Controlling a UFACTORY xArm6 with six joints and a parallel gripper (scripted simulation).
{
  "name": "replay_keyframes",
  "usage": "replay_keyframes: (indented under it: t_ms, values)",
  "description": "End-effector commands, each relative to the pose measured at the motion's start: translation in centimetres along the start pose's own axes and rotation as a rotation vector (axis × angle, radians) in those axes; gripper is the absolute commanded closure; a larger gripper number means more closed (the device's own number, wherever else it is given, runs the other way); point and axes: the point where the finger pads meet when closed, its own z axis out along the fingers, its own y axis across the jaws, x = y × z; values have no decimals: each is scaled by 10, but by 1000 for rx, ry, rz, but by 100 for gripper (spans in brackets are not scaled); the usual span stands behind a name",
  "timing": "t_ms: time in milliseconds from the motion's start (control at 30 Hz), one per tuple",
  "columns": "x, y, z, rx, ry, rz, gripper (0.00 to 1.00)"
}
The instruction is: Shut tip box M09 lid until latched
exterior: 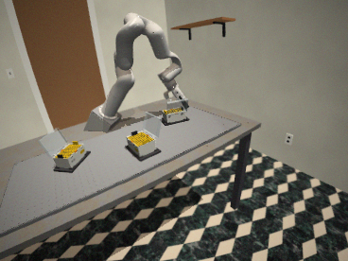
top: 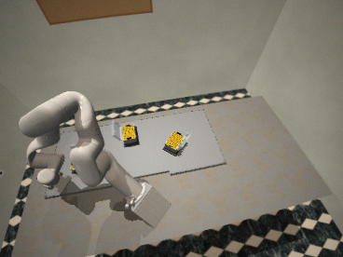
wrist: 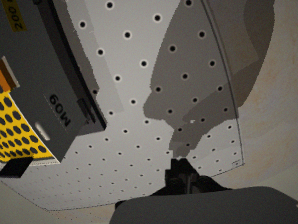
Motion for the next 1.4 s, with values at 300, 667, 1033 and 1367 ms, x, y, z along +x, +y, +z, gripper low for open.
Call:
replay_keyframes:
  t_ms: [300,667,1033,1367]
  values:
    - [-26,0,-44,-1,-2,1,100]
    - [-49,0,-83,-1,-2,2,100]
    - [-76,0,-130,-1,-2,2,100]
    - [-86,0,-148,-1,-2,2,100]
